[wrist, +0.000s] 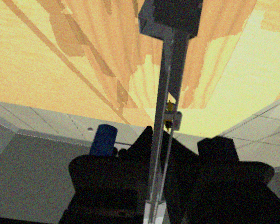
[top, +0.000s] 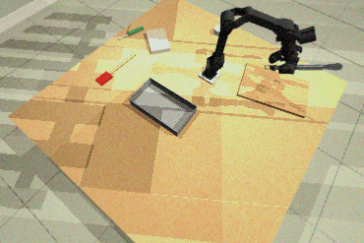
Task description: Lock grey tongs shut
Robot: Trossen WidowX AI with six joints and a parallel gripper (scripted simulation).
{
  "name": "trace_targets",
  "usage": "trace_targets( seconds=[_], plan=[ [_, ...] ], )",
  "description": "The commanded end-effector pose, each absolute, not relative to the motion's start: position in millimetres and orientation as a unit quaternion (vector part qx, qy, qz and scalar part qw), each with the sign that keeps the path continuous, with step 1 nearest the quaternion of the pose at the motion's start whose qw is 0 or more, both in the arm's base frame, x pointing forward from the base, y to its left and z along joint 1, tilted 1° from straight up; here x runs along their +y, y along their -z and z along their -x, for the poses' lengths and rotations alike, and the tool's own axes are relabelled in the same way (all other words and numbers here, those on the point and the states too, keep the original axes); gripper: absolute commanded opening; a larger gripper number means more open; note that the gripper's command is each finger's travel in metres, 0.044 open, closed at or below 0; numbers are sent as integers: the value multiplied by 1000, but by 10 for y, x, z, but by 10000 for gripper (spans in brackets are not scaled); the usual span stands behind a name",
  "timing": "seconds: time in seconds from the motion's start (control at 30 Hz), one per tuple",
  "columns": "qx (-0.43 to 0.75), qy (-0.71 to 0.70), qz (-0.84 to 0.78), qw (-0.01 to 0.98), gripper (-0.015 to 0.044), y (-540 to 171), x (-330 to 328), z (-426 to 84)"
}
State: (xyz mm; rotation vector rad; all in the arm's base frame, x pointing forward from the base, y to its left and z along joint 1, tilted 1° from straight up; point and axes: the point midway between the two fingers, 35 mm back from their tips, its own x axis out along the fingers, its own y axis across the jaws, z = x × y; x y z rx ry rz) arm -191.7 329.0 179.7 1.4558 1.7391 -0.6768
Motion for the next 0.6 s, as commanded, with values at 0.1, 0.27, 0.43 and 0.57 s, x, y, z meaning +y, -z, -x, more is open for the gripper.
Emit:
trace_targets(
  seconds=[0.1, 0.27, 0.43, 0.57],
  plan=[
    [662, 299, -556, 404, -150, -1828, 3316, 1904],
    [646, 324, -543, 428, -150, -1833, 3311, 1883],
    [628, 350, -529, 450, -150, -1843, 3296, 1860],
    [613, 372, -518, 466, -150, -1854, 3278, 1838]
  ],
)
